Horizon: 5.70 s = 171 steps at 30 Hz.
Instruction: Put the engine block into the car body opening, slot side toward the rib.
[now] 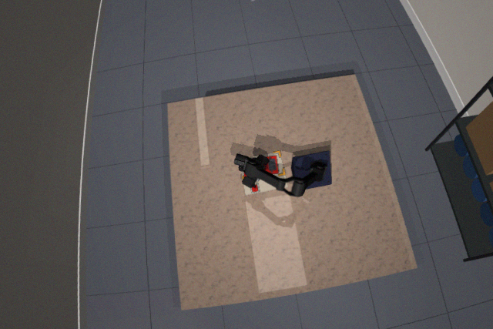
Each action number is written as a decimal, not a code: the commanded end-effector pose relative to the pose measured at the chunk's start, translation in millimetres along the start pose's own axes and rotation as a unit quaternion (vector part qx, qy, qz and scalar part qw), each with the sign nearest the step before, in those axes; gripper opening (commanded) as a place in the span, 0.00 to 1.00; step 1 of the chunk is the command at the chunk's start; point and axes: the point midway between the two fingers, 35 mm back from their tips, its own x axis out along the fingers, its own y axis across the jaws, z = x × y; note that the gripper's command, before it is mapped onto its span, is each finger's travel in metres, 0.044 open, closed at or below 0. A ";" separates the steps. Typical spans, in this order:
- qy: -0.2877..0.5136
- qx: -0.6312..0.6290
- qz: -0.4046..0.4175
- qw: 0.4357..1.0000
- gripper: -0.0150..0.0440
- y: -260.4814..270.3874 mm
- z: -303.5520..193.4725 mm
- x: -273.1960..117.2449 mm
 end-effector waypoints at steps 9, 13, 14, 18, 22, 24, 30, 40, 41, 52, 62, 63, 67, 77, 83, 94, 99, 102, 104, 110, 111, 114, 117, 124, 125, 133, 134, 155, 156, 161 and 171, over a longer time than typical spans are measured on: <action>-0.002 -0.151 0.000 0.988 0.25 -27.5 29.3 13.7; -0.001 -0.196 0.001 0.981 0.25 -36.3 36.9 18.5; -0.001 -0.207 0.001 0.978 0.25 -38.6 38.8 19.8; -0.001 -0.251 0.001 0.968 0.25 -47.7 46.0 24.8; -0.001 -0.294 0.002 0.956 0.25 -57.3 53.0 29.9; -0.001 -0.313 0.002 0.950 0.25 -61.7 56.2 32.3; -0.001 -0.340 0.003 0.940 0.43 -63.4 57.8 32.8; -0.001 -0.347 0.003 0.938 0.52 -63.8 57.8 33.2; -0.001 -0.345 0.003 0.939 0.52 -63.8 57.8 33.2; -0.001 -0.321 0.003 0.947 0.52 -63.8 57.8 33.1; -0.001 -0.283 0.003 0.959 0.52 -64.8 58.6 32.9; -0.001 -0.283 0.003 0.959 0.52 -64.8 58.6 32.9; -0.001 -0.283 0.003 0.959 0.52 -64.8 58.6 32.9; -0.001 -0.358 0.002 0.934 0.52 -64.7 58.6 33.1; -0.001 -0.381 0.002 0.925 0.52 -64.8 58.7 34.3; -0.001 -0.255 0.003 0.967 0.52 -64.8 58.5 35.4; -0.001 -0.278 0.003 0.961 0.52 -64.7 58.5 35.9; -0.001 -0.309 0.003 0.951 0.52 -64.7 58.5 36.2; -0.001 -0.337 0.003 0.941 0.52 -64.7 58.6 36.5; -0.001 -0.354 0.003 0.935 0.52 -64.8 58.7 37.4; -0.001 -0.348 0.003 0.938 0.52 -64.8 58.7 37.5; -0.001 -0.324 0.003 0.946 0.52 -64.8 58.6 38.0; -0.001 -0.305 0.003 0.952 0.52 -64.8 58.7 38.4; -0.001 -0.311 0.003 0.951 0.52 -64.7 58.8 39.5; -0.001 -0.313 0.003 0.950 0.52 -64.7 58.8 39.7; -0.001 -0.327 0.003 0.945 0.52 -64.7 58.9 40.9; -0.001 -0.327 0.003 0.945 0.52 -64.7 58.9 41.1; -0.001 -0.315 0.003 0.949 0.52 -64.7 59.0 44.3; -0.001 -0.315 0.003 0.949 0.52 -64.7 59.0 44.5; -0.001 -0.317 0.003 0.948 0.52 -64.7 59.0 45.2; -0.001 -0.317 0.003 0.949 0.52 -64.7 59.1 46.8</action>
